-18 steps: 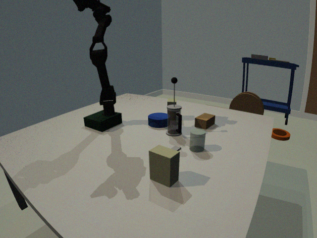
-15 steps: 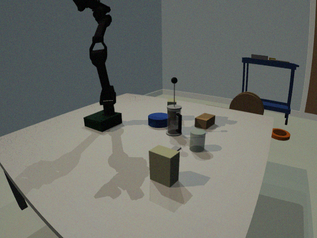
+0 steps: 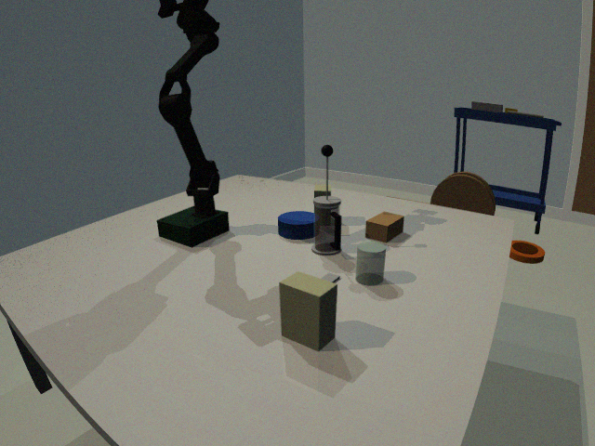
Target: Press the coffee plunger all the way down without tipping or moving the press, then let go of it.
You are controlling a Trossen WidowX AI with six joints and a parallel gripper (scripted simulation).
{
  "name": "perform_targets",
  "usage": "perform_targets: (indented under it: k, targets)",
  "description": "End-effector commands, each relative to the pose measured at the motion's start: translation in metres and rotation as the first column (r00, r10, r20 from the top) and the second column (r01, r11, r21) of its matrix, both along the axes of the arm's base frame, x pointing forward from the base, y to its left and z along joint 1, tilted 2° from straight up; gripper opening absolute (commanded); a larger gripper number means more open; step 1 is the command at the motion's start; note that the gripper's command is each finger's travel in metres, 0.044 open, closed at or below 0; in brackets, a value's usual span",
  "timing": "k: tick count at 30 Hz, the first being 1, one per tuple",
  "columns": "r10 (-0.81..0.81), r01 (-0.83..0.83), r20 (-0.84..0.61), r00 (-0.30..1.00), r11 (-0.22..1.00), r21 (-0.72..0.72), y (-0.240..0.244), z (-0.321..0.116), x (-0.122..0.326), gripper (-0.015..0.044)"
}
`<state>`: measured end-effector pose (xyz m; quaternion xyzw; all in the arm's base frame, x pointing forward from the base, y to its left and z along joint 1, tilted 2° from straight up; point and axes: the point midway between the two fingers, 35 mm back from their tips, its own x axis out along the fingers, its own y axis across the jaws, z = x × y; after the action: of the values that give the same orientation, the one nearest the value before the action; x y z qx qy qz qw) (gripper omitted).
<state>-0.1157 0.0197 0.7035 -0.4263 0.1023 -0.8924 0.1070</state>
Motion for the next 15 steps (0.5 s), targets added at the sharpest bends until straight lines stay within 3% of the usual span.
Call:
perform_targets:
  k: [1, 7, 15]
  targets:
    - [-0.229, 0.225, -0.014, 0.973, 0.965, -0.135, 0.062, -0.003, 0.002, 0.0440]
    - [-0.507, 0.489, 0.015, 0.862, 0.823, -0.291, 0.137, -0.018, 0.026, 0.0440]
    - [-0.780, 0.736, 0.116, 0.615, 0.515, -0.440, 0.211, -0.051, 0.086, 0.0440]
